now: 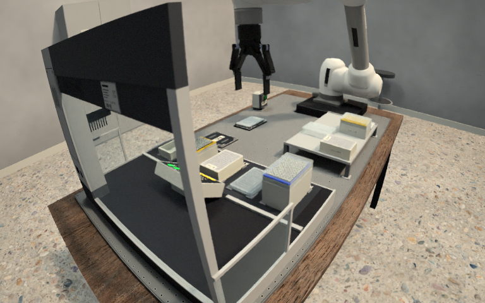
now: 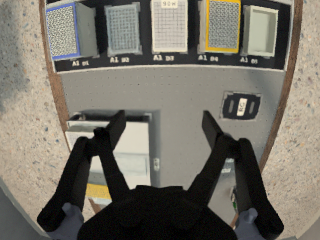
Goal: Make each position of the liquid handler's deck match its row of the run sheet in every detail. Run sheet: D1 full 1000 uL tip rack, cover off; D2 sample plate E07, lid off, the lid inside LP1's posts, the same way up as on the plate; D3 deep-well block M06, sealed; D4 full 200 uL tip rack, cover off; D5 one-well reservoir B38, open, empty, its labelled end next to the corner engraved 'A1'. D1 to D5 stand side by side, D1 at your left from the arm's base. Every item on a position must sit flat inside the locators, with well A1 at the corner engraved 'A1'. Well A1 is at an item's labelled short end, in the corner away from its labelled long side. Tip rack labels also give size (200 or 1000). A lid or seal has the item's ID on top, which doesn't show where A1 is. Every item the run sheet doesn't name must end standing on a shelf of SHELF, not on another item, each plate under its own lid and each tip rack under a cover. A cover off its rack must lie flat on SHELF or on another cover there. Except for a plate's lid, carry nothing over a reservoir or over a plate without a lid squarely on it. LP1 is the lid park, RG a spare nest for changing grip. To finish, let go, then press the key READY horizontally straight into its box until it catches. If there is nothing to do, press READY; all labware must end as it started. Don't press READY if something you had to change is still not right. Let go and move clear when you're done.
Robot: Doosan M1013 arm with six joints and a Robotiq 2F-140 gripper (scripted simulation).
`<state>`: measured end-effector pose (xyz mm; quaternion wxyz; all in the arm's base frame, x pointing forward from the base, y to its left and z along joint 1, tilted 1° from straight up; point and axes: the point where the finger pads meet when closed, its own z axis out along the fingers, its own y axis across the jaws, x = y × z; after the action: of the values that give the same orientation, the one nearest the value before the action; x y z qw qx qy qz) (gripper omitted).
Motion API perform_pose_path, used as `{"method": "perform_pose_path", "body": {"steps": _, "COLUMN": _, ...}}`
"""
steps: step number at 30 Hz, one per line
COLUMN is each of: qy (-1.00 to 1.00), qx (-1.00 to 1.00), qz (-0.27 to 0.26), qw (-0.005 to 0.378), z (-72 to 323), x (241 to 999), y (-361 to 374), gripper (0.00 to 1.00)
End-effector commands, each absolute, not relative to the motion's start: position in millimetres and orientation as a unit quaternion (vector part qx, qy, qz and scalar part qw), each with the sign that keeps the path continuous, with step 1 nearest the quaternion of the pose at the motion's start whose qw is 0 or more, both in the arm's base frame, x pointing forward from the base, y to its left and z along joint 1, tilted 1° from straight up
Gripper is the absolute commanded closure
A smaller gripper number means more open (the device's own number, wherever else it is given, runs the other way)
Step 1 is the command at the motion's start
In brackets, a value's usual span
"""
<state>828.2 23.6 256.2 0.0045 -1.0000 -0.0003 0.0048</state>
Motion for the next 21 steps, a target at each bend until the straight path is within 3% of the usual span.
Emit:
{"method": "perform_pose_path", "body": {"steps": 1, "qy": 0.000, "qx": -1.000, "qz": 0.004, "qw": 0.005, "z": 257.4, "x": 821.8, "y": 13.5, "gripper": 0.21}}
{"method": "perform_pose_path", "body": {"steps": 3, "qy": 0.000, "qx": -1.000, "qz": 0.004, "qw": 0.005, "z": 257.4, "x": 821.3, "y": 12.7, "gripper": 0.21}}
{"method": "perform_pose_path", "body": {"steps": 4, "qy": -0.007, "qx": -1.000, "qz": 0.004, "qw": 0.005, "z": 256.2, "x": 821.2, "y": 12.7, "gripper": 0.33}}
{"method": "perform_pose_path", "body": {"steps": 21, "qy": -0.008, "qx": -1.000, "qz": 0.004, "qw": 0.005, "z": 256.9, "x": 821.2, "y": 87.7, "gripper": 0.33}}
